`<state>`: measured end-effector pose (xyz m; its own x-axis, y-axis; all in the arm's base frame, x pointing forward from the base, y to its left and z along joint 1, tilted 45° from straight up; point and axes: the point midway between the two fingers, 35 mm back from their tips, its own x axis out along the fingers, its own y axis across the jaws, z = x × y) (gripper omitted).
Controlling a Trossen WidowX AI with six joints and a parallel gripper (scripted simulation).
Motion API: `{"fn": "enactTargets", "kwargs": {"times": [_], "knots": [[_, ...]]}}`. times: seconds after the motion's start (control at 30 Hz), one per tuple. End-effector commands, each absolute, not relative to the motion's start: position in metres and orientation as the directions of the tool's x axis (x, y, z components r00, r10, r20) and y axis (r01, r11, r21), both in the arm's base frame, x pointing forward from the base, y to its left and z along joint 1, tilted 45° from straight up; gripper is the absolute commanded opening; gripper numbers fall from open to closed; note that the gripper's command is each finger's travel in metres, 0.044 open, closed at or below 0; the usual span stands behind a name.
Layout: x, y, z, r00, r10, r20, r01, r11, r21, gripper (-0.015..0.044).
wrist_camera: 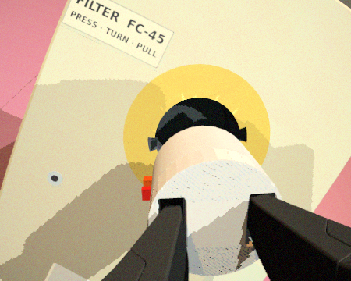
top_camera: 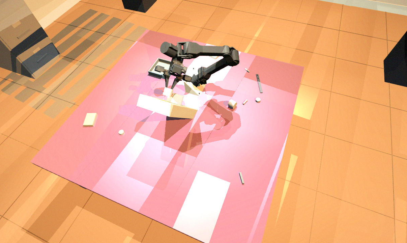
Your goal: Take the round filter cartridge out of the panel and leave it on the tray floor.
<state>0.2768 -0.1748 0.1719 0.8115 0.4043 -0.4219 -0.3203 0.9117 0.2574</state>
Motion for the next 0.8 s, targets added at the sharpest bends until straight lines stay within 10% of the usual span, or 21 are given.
{"fn": "enactTargets", "kwargs": {"times": [0.0,0.67,0.77], "knots": [[0.27,-0.169,0.167,0.816,0.4,-0.417,-0.32,0.914,0.25,0.0],[0.242,-0.131,0.128,0.816,0.4,-0.417,-0.32,0.914,0.251,0.0],[0.246,-0.135,0.131,0.809,0.407,-0.424,-0.318,0.91,0.266,0.0079]]}}
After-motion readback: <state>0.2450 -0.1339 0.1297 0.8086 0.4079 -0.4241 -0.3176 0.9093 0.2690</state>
